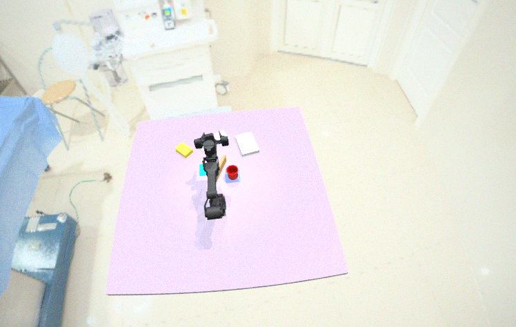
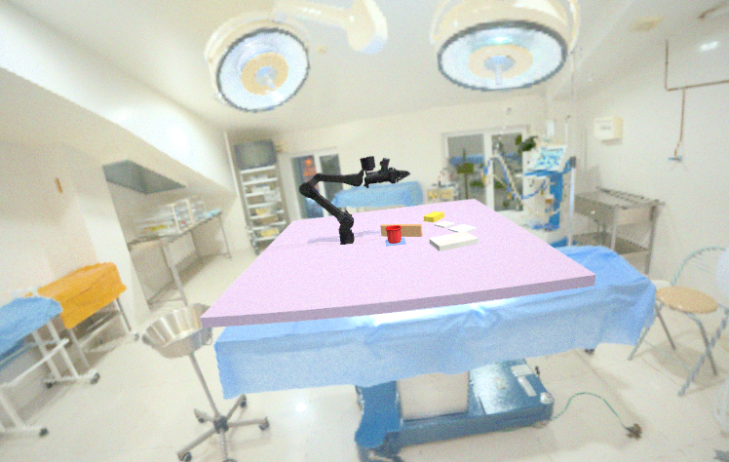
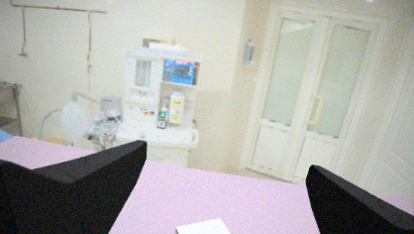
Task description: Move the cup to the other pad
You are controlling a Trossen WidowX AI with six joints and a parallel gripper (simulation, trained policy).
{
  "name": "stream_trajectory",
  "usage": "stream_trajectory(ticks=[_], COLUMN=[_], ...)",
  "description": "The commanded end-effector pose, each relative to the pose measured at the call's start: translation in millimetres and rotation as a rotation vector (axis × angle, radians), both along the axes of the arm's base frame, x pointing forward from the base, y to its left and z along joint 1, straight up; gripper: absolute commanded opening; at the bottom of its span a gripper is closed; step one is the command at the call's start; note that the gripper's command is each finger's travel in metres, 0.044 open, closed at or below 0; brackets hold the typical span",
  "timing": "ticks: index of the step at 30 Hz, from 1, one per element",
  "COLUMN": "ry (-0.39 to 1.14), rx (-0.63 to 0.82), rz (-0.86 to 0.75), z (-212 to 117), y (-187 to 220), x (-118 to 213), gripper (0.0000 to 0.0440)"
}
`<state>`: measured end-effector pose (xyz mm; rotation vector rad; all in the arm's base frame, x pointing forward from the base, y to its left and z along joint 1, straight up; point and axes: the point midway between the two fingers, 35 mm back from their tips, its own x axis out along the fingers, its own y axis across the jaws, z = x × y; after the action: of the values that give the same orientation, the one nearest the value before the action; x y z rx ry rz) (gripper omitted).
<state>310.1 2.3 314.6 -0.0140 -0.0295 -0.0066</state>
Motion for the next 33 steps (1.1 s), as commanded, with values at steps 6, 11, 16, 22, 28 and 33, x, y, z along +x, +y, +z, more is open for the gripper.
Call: stream_trajectory(ticks=[6,11,16,22,28,33], ry=[0.055,0.116,0.188,0.276,0.369,0.448], rx=[0.028,0.054,0.077,0.108,0.135,0.153], rz=[-0.003,0.002,0.011,0.031,0.046,0.05], z=[-9.1,-18.4,-27.8,-35.6,-42.7,-48.6], y=[1.5,5.1,9.7,17.1,23.9,28.4], x=[-1.6,-2.7,-3.3,-3.7,-4.4,-5.7], gripper=[0.0243,0.0111,0.0046,0.0062,0.0076,0.0078])
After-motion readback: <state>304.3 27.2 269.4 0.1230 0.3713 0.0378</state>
